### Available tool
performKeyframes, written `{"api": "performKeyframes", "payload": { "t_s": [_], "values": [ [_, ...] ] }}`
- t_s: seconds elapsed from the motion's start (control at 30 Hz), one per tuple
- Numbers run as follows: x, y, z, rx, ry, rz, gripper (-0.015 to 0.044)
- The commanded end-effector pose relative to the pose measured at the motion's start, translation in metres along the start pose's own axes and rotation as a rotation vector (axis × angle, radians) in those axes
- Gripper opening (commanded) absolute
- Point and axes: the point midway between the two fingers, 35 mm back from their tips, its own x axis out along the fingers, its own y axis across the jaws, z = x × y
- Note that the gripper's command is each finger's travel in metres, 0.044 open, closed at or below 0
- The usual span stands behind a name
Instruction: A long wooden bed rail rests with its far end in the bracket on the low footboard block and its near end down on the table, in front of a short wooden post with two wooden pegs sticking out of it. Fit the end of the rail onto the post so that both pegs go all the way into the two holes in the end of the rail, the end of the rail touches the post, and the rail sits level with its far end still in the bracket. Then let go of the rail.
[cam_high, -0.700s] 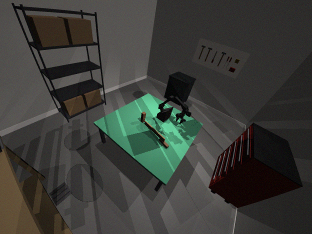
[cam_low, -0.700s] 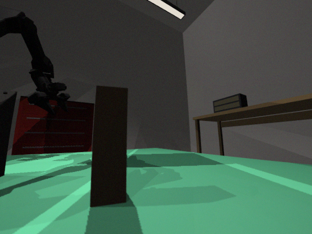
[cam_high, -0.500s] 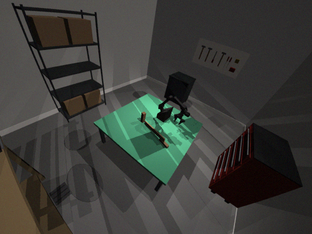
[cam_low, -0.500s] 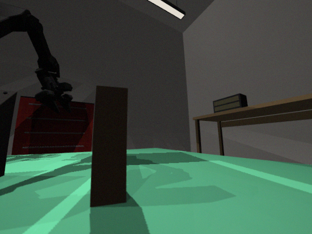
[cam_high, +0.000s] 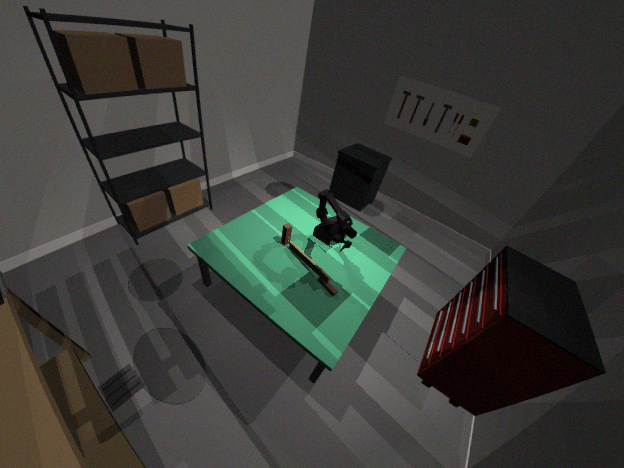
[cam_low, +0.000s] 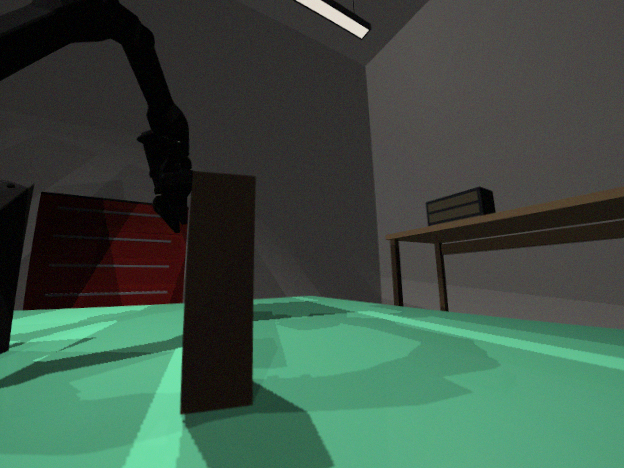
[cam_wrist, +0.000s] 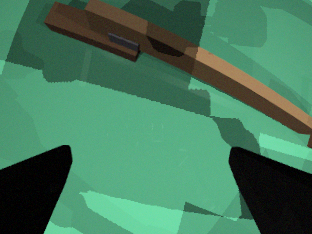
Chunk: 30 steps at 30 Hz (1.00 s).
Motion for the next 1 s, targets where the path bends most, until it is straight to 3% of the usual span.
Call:
{"api": "performKeyframes", "payload": {
  "t_s": [0.0, 0.37, 0.73, 0.97],
  "values": [
    [0.033, -0.058, 0.019, -0.278, 0.080, 0.006, 0.0440],
    [0.084, -0.152, 0.030, -0.720, 0.184, 0.081, 0.0440],
    [0.132, -0.245, 0.007, -1.154, 0.257, 0.205, 0.0440],
    [0.135, -0.251, 0.003, -1.186, 0.261, 0.216, 0.0440]
  ]
}}
